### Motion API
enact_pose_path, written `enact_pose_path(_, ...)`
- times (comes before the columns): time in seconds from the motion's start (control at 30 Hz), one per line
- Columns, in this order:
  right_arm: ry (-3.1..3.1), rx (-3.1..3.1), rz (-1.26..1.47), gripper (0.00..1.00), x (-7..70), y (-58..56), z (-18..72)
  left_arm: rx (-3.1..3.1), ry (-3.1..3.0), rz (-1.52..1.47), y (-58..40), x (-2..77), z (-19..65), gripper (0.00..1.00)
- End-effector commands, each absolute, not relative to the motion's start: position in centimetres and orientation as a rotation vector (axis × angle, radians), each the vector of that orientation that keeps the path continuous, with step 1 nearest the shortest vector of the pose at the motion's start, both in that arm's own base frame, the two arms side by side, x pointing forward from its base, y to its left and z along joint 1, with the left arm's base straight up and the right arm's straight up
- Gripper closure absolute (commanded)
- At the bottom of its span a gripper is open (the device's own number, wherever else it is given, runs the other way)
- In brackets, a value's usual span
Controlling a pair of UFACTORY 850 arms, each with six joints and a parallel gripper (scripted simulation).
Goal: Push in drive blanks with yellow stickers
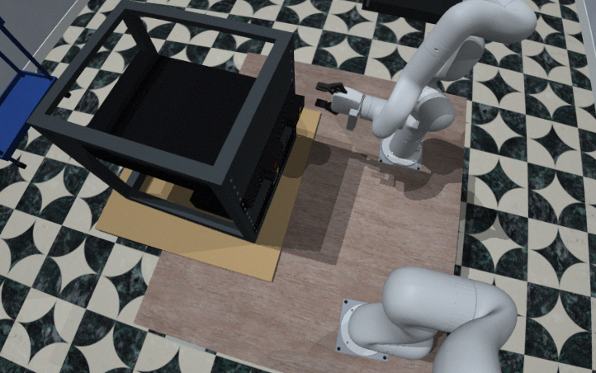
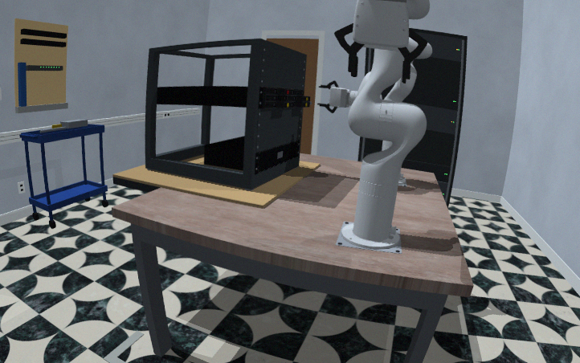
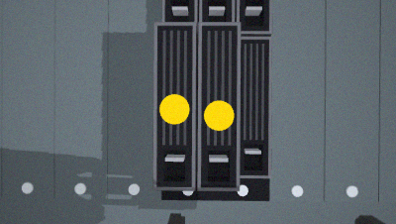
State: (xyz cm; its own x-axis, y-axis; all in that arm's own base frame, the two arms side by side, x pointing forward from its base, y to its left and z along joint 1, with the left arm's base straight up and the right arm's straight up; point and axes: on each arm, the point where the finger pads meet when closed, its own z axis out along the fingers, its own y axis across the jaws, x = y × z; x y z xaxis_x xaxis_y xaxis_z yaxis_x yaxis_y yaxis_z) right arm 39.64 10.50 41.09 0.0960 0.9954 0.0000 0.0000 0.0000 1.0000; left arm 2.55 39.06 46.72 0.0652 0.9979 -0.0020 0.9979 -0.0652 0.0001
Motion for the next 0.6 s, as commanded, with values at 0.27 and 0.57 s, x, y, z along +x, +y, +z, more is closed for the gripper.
enact_pose_path(0.27,1.135,1.252,1.14,0.0,39.68,10.54,41.2,2.293,2.148,0.0,39.1,2.55,46.8,0.0)
enact_pose_path(0.57,1.135,1.252,1.14,0.0,39.66,10.94,41.22,2.293,2.148,0.0,39.1,2.55,46.8,0.0)
